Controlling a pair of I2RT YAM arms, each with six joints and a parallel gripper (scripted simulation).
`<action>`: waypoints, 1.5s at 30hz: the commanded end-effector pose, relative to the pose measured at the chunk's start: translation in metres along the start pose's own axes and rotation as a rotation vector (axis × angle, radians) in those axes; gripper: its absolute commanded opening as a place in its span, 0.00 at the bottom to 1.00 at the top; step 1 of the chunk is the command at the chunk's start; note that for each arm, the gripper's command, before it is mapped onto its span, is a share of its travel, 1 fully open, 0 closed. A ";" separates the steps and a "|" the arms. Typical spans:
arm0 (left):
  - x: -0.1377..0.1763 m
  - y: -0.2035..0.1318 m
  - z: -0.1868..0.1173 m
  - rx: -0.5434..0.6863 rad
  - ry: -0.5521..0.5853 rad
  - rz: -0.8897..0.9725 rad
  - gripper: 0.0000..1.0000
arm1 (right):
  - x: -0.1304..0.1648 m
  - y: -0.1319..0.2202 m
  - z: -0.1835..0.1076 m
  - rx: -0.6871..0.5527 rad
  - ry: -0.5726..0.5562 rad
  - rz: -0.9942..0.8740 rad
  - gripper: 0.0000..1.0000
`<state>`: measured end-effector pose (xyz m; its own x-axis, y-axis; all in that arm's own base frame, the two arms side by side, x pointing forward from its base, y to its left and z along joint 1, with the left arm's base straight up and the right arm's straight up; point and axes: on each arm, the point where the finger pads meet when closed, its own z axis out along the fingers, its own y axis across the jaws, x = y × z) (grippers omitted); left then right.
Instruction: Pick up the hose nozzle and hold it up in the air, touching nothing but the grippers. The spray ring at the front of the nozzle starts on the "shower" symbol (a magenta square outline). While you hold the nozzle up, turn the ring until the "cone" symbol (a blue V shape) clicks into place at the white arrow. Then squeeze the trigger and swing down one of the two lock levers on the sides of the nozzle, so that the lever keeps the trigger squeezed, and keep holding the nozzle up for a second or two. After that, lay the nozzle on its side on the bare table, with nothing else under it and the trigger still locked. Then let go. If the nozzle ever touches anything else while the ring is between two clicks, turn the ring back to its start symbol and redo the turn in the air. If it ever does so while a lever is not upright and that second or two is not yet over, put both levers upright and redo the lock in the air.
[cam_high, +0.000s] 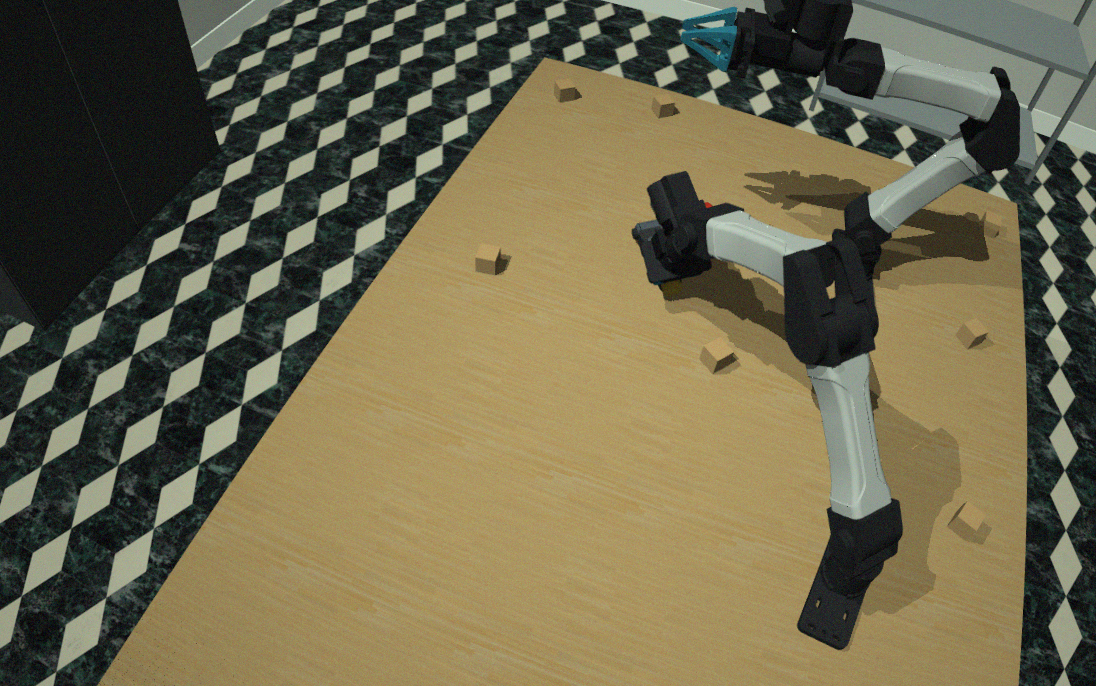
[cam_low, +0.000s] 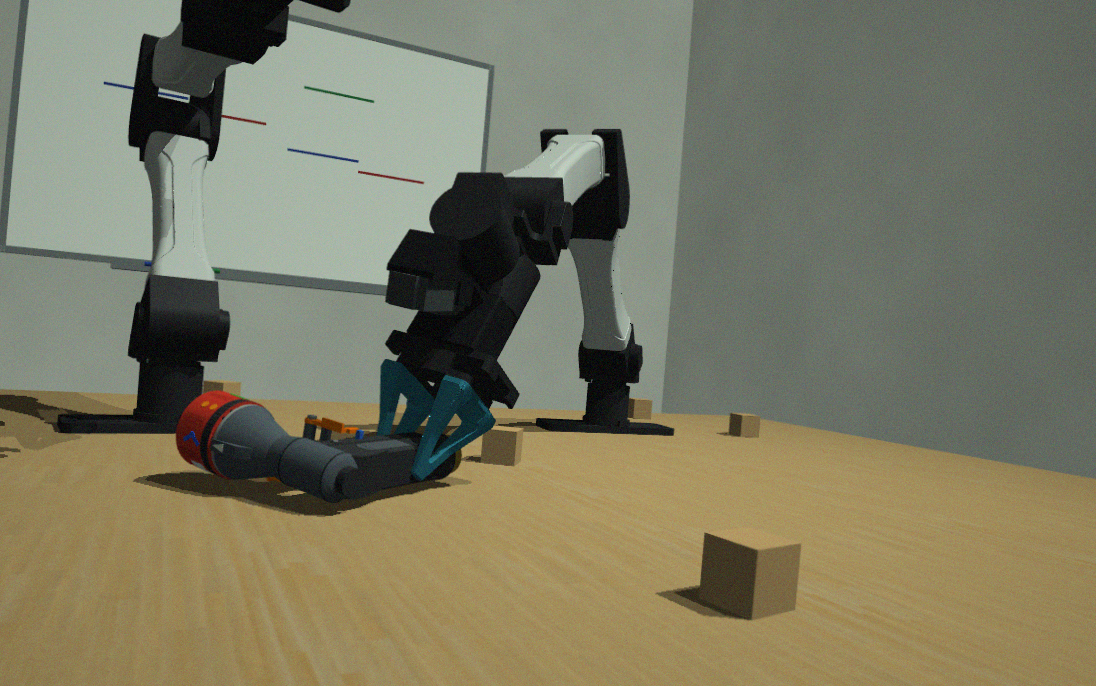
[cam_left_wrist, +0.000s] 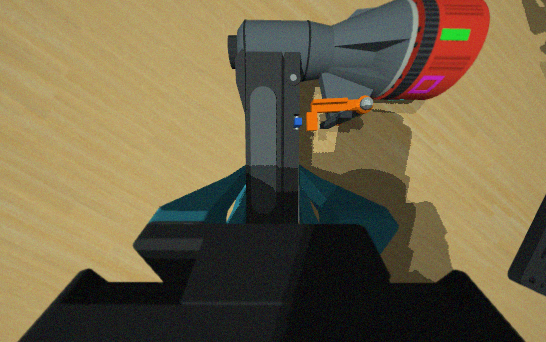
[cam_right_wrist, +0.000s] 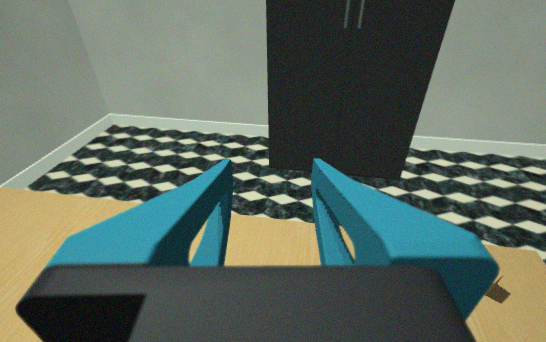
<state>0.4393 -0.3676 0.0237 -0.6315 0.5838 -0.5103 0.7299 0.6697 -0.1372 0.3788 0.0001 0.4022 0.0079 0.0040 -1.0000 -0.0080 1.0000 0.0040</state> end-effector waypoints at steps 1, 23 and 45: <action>-0.044 0.001 -0.024 0.003 -0.142 0.018 0.36 | -0.008 0.007 0.004 -0.021 -0.021 0.005 0.37; -0.042 -0.005 -0.018 0.011 -0.126 0.026 0.50 | -0.008 0.007 0.004 -0.021 -0.021 0.005 0.37; -0.048 -0.005 -0.027 0.010 -0.131 0.025 0.50 | -0.008 0.007 0.004 -0.021 -0.021 0.005 0.37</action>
<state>0.4512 -0.3798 0.0515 -0.5987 0.5582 -0.5744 0.7423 0.6561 -0.1361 0.3788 0.0001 0.4022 0.0079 0.0040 -1.0000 -0.0080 1.0000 0.0040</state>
